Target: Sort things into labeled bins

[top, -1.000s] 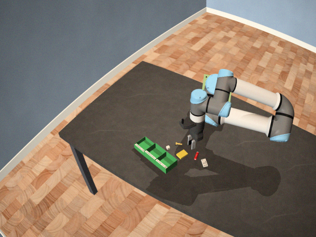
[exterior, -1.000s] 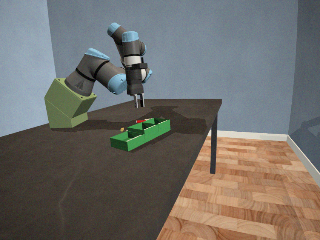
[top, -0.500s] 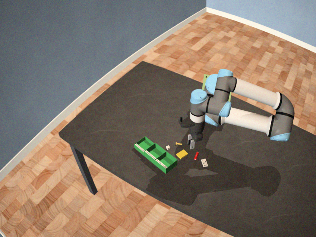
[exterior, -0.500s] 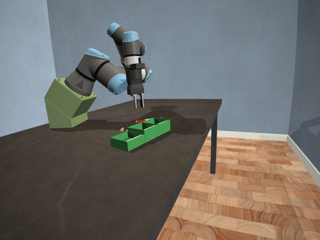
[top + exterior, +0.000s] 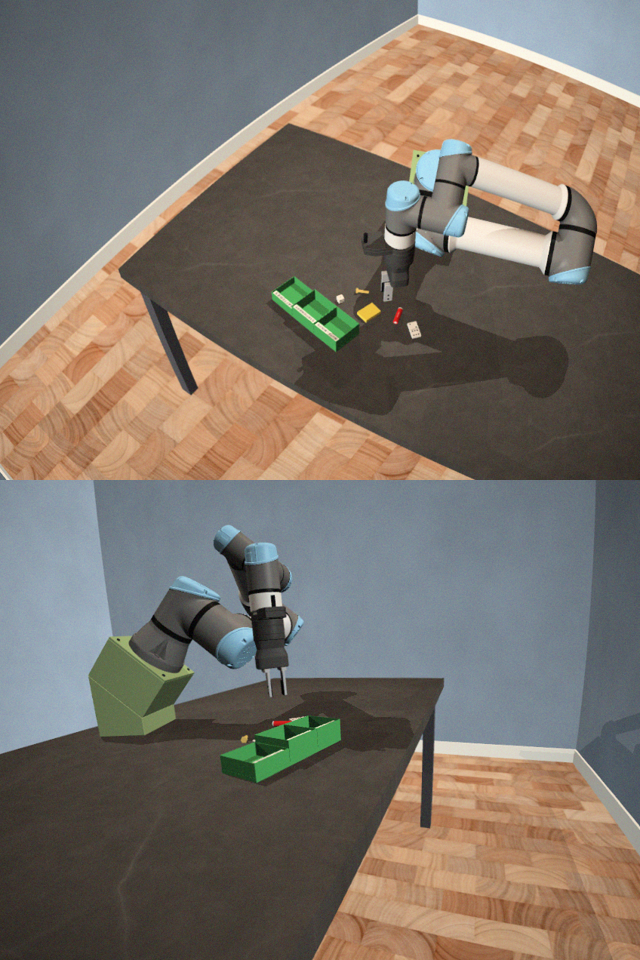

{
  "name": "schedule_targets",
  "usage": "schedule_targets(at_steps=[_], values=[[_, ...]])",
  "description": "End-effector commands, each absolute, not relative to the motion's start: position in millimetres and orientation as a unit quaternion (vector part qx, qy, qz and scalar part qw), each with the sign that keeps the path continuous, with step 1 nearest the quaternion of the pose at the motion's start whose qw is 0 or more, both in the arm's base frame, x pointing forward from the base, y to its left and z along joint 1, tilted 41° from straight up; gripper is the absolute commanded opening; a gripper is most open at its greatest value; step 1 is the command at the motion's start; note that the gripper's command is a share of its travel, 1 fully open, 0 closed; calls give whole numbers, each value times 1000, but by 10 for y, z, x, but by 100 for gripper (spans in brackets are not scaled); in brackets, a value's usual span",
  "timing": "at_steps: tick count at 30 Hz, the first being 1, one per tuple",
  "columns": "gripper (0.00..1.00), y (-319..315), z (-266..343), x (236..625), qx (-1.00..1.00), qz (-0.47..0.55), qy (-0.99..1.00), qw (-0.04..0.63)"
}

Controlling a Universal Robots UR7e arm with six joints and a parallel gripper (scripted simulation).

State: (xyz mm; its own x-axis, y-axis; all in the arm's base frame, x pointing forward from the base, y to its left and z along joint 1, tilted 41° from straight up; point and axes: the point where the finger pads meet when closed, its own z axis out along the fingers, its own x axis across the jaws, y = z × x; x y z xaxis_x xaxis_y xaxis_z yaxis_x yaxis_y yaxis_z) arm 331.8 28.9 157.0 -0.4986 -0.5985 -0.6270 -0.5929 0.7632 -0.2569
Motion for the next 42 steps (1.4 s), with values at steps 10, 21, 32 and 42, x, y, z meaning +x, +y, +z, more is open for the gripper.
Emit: schedule_targets(at_steps=[10,21,32,42], values=[[60,273,1554,3315,-246,34,907,340],[60,268,1540,3305,-181,58,922,337],[60,270,1526,3294,-126,78,930,337],[60,273,1519,3288,-78,94,936,329]])
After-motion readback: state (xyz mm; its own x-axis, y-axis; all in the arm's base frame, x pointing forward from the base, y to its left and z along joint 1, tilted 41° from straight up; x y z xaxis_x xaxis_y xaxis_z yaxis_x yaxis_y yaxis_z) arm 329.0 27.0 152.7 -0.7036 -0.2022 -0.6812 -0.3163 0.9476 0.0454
